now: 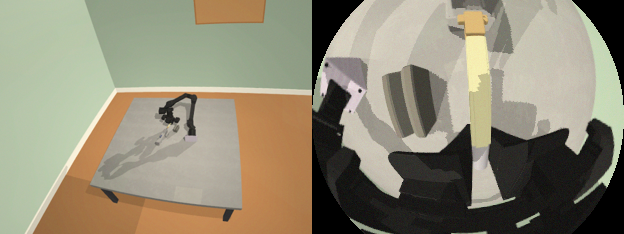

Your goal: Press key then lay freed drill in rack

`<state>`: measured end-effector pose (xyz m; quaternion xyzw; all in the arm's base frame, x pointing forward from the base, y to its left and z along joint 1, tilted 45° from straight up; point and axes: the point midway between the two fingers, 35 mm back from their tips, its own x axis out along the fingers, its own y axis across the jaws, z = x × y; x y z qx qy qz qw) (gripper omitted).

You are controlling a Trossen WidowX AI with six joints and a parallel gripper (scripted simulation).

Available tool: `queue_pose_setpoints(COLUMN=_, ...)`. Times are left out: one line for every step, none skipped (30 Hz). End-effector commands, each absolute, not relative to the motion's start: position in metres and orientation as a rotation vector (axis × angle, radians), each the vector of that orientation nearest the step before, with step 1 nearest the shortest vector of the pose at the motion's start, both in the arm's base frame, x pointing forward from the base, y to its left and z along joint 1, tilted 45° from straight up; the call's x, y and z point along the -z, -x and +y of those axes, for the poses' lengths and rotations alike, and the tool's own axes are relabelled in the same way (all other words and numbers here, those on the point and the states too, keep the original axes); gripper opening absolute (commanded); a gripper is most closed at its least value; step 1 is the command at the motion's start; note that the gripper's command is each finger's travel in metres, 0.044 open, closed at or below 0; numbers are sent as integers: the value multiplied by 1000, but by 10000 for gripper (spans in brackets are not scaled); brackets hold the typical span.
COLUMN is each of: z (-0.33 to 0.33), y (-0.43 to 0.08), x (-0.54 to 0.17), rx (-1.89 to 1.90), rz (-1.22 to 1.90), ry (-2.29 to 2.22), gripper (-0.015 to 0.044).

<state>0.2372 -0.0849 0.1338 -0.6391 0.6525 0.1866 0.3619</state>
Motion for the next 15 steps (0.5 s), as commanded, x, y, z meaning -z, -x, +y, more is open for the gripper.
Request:
queue_pose_setpoints(z=-83, y=-237, x=-136, rx=-475, rz=1675, ry=1649, gripper=0)
queue_pose_setpoints(z=-82, y=-237, x=-136, rx=-475, rz=1675, ry=1649, gripper=0)
queue_pose_setpoints(z=-82, y=-237, x=-137, rx=-475, rz=1675, ry=1649, gripper=0)
queue_pose_setpoints(z=-82, y=-237, x=-137, rx=-475, rz=1675, ry=1648, gripper=0)
queue_pose_setpoints(z=-81, y=-237, x=-137, rx=-475, rz=1675, ry=1648, gripper=0)
queue_pose_setpoints(z=-81, y=-237, x=-137, rx=-475, rz=1675, ry=1648, gripper=0)
queue_pose_setpoints(z=-81, y=-237, x=-137, rx=-475, rz=1675, ry=1648, gripper=0)
queue_pose_setpoints(z=-80, y=-236, x=-138, rx=-475, rz=1675, ry=1648, gripper=0)
queue_pose_setpoints(z=-80, y=-236, x=-138, rx=-475, rz=1675, ry=1648, gripper=0)
queue_pose_setpoints(z=-80, y=-236, x=-138, rx=-475, rz=1675, ry=1648, gripper=0)
queue_pose_setpoints(z=-80, y=-236, x=-138, rx=-475, rz=1675, ry=1648, gripper=0)
queue_pose_setpoints(z=-79, y=-236, x=-138, rx=-475, rz=1675, ry=1648, gripper=0)
queue_pose_setpoints(z=-79, y=-236, x=-139, rx=-475, rz=1675, ry=1648, gripper=0)
queue_pose_setpoints(z=-79, y=-236, x=-139, rx=-475, rz=1675, ry=1648, gripper=0)
queue_pose_setpoints(z=-78, y=-236, x=-139, rx=-475, rz=1675, ry=1648, gripper=0)
